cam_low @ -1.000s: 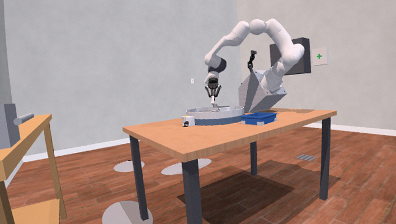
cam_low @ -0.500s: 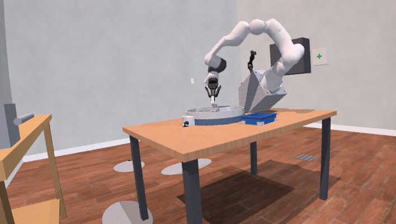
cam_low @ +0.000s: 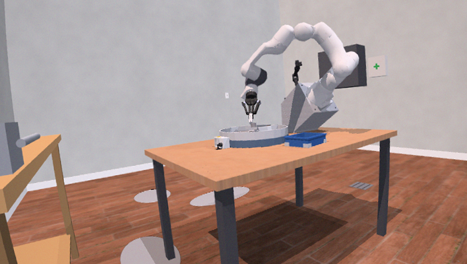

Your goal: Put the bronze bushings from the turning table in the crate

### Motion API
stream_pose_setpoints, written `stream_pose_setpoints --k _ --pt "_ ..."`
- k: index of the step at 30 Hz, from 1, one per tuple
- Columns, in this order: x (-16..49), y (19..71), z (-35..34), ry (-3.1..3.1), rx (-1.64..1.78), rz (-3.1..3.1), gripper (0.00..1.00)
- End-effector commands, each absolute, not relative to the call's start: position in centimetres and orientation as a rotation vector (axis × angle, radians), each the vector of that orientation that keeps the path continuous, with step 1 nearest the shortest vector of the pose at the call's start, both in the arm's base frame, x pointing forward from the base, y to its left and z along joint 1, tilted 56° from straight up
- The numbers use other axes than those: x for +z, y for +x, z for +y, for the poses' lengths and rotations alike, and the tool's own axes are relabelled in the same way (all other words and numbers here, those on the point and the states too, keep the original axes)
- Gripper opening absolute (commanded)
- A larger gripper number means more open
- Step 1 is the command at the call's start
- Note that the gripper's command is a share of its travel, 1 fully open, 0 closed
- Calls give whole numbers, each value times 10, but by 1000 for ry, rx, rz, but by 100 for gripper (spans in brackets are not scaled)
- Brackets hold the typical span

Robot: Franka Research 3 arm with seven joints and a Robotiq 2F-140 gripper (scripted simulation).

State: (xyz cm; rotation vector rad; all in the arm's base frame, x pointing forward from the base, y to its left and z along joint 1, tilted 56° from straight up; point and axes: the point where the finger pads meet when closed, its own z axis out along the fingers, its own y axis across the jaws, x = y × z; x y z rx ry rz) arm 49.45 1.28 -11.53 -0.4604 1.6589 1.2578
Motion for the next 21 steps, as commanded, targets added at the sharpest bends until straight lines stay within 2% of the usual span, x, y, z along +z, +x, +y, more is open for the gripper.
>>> stream_pose_setpoints --k 1,21 --pt "-115 497 11 -461 1248 1656 0" --pt "-115 500 11 -460 1248 1656 0"
